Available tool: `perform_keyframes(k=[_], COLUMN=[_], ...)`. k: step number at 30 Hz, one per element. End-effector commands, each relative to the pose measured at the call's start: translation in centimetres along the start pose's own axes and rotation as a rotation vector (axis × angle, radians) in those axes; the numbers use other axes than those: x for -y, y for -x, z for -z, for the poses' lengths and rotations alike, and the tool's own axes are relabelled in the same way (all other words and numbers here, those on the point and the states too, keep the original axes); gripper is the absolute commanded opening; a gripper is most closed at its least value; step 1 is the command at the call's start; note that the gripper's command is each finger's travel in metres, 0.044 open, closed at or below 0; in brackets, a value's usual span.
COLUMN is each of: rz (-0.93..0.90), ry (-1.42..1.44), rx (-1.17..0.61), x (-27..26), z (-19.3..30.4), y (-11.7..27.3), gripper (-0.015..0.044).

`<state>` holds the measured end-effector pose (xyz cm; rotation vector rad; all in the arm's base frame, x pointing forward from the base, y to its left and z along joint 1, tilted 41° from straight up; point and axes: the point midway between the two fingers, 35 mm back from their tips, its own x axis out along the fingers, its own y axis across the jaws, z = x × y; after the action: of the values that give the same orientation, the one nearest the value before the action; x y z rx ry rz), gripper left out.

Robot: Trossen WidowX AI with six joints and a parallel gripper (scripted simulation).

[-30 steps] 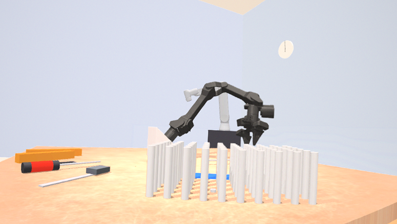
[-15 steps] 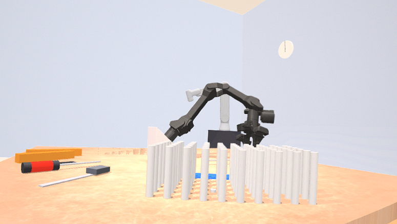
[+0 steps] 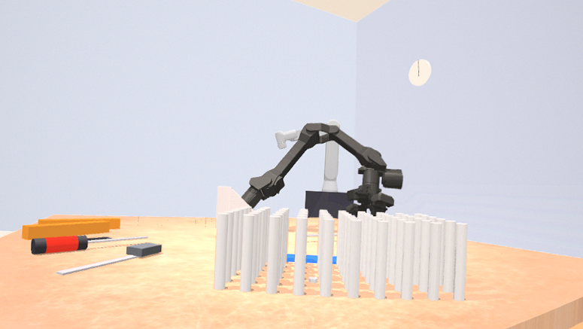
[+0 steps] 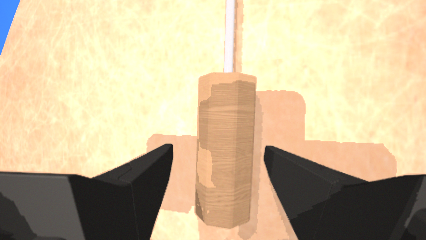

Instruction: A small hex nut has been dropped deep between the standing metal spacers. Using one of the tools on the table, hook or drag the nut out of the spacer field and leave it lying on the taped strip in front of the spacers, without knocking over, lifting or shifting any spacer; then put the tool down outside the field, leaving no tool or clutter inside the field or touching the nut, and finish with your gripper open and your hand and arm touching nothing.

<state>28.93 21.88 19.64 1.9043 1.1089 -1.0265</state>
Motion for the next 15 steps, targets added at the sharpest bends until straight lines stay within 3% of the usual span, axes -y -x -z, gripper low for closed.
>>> perform_keyframes(k=[1, 5, 8, 15], rz=[0.003, 0.003, 0.003, 0.003], ry=[-0.003, -0.003, -0.003, -0.003], rx=[0.008, 0.008, 0.008, 0.008], x=[0.33, 0.48, 0.48, 0.48], z=[0.03, 0.11, 0.11, 0.11], y=[-0.84, -1.2, -1.2, -1.2], gripper=[0.028, 0.028, 0.0201, 0.0155])
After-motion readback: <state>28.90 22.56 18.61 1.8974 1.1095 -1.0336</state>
